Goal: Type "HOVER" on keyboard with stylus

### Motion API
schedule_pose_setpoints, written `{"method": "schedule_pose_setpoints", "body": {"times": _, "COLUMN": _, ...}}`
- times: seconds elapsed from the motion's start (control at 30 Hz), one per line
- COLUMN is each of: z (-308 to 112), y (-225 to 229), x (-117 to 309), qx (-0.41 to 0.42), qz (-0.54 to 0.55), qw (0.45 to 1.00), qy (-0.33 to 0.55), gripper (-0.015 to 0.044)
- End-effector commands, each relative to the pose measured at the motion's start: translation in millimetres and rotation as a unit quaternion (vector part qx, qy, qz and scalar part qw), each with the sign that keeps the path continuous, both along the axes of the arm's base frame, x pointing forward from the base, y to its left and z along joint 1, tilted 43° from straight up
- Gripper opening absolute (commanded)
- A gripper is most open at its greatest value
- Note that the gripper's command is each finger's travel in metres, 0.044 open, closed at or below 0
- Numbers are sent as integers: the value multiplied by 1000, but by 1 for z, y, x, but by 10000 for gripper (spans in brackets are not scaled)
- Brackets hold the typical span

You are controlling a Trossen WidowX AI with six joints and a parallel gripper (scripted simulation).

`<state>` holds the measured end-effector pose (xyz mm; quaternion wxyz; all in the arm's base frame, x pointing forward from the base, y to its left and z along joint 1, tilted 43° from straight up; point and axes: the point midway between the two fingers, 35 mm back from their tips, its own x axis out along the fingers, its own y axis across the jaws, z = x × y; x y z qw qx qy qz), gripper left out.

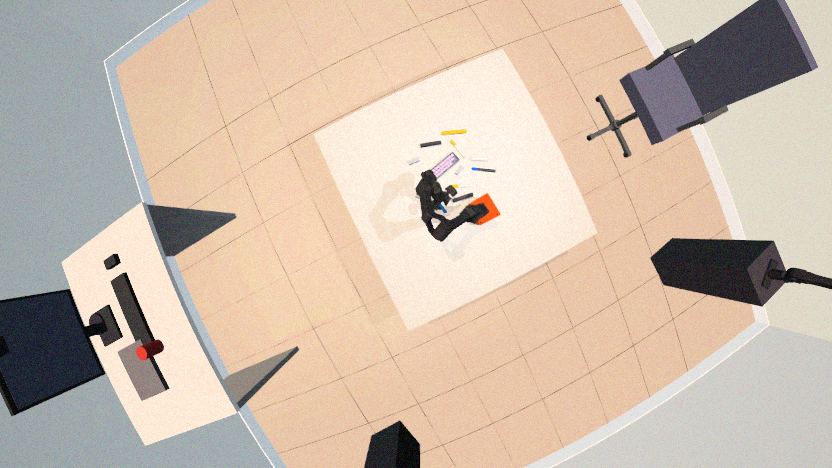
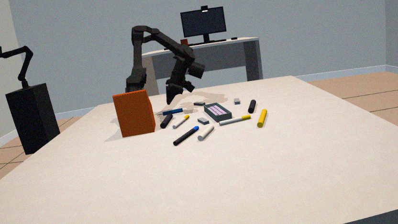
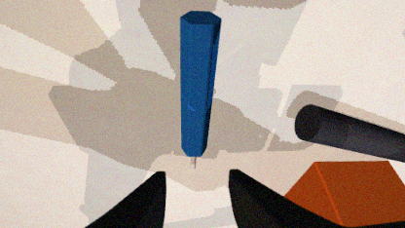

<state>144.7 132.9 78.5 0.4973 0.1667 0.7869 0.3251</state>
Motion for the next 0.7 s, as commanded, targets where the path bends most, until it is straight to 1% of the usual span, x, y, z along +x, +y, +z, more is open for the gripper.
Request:
{"method": "schedule_pose_setpoints", "body": {"times": 0.0, "z": -4, "y": 3, "x": -1, "qx": 0, "qz": -2, "qw": 1000, "qy": 6, "gripper": 150}}
{"method": "schedule_pose_setpoints", "body": {"times": 0.67, "z": -14, "y": 12, "x": -1, "qx": 0, "qz": -2, "qw": 1000, "qy": 6, "gripper": 150}}
